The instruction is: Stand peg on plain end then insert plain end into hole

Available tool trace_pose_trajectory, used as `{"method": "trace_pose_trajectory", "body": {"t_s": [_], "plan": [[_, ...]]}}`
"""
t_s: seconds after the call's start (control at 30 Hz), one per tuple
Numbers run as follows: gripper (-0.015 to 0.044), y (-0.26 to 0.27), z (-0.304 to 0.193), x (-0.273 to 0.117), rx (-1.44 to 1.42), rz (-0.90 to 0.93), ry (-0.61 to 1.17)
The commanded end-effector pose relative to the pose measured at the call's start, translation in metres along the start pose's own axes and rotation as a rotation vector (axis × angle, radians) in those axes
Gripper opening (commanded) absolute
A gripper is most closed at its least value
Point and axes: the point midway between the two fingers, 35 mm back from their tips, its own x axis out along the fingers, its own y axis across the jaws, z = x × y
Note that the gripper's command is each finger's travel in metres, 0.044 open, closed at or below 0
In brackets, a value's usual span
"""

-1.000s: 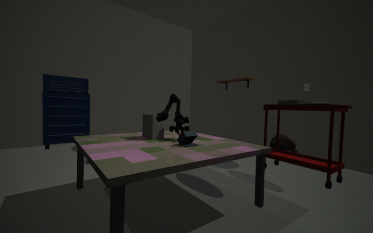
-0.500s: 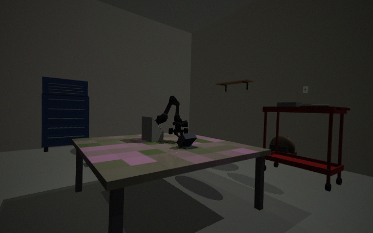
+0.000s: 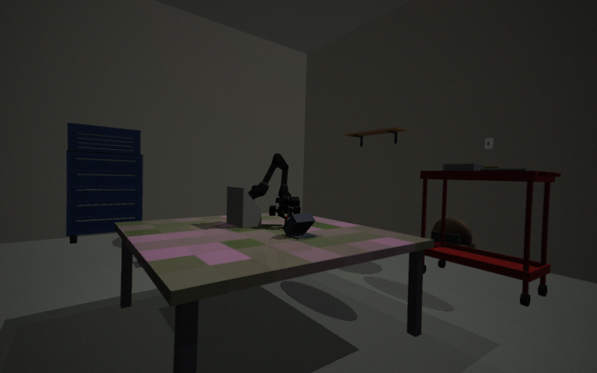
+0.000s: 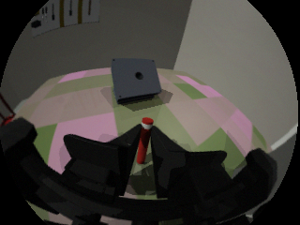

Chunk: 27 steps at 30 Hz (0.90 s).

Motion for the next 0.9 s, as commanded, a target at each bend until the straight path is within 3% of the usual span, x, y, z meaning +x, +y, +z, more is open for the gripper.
{"method": "trace_pose_trajectory", "body": {"t_s": [0.0,0.87], "plan": [[0.0049,0.002,0.000,-0.002,0.006,0.002,-0.036],[0.0049,0.001,-0.010,-0.016,0.007,0.000,-0.261]]}}
